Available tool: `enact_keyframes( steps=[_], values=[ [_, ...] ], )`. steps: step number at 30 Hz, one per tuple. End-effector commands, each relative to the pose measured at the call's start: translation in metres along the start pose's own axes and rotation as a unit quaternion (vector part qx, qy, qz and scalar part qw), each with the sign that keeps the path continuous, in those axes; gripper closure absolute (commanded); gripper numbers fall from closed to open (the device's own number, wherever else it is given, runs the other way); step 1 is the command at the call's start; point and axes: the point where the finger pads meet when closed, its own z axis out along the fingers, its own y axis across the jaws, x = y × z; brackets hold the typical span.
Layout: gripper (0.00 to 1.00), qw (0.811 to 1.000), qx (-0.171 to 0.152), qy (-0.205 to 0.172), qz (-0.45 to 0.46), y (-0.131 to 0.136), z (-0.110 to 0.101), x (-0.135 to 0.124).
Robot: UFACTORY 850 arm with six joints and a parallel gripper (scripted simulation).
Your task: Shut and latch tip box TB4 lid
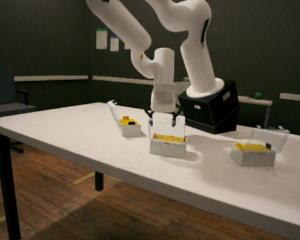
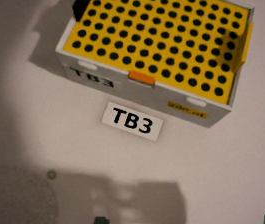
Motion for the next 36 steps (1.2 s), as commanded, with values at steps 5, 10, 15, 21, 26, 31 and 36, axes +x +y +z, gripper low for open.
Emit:
enact_keyframes(
  steps=[5,10,15,21,26,31,36],
  values=[
    [0.00,1.000,-0.001,0.001,0.000,0.0002,0.0275,-0.0068],
    [0.00,1.000,-0.001,0.001,0.000,0.0002,0.0275,-0.0068],
    [0.00,1.000,-0.001,0.001,0.000,0.0002,0.0275,-0.0068],
    [0.00,1.000,-0.001,0.001,0.000,0.0002,0.0276,-0.0068],
    [0.00,1.000,-0.001,0.001,0.000,0.0002,0.0275,-0.0068],
    [0.00,1.000,-0.001,0.001,0.000,0.0002,0.0275,-0.0068],
    [0.00,1.000,-0.001,0.001,0.000,0.0002,0.0275,-0.0068]
  ],
)
